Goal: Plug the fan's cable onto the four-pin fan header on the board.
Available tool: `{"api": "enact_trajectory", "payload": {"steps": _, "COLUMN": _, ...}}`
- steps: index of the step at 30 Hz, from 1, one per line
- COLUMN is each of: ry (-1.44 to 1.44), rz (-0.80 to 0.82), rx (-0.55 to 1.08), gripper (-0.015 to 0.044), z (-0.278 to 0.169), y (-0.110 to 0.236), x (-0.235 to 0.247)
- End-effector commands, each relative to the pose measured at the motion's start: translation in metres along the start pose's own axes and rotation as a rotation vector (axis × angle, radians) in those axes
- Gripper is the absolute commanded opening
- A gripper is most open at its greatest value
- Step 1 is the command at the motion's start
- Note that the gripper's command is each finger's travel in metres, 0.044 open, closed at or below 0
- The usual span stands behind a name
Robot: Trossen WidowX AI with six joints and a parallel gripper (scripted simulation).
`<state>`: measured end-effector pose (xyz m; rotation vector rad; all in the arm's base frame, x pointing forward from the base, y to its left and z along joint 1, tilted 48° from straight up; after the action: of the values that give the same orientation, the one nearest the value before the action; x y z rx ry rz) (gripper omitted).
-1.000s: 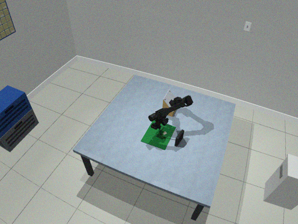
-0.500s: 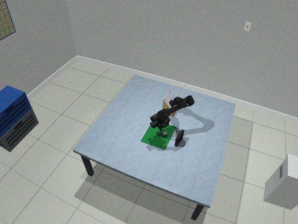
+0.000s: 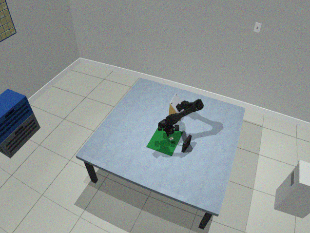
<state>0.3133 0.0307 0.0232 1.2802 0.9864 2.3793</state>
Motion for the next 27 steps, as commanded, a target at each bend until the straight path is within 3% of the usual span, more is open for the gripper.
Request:
{"api": "enact_trajectory", "payload": {"steps": 1, "ry": -0.138, "rz": 0.001, "rx": -0.007, "gripper": 0.0000, "z": 0.003, "y": 0.001, "x": 0.005}}
{"api": "enact_trajectory", "payload": {"steps": 27, "ry": -1.044, "rz": 0.008, "rx": -0.005, "gripper": 0.0000, "z": 0.015, "y": 0.001, "x": 0.032}}
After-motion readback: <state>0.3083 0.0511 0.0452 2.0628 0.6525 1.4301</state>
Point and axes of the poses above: the point midway between the two fingers, 35 mm back from their tips, its own y axis back along the fingers, its own x axis across the jaws, z = x × y, the point moved 4 cm from there along y, back along the fingers, and after that the axes turned 8 degrees about y, right-handed, at the moved point
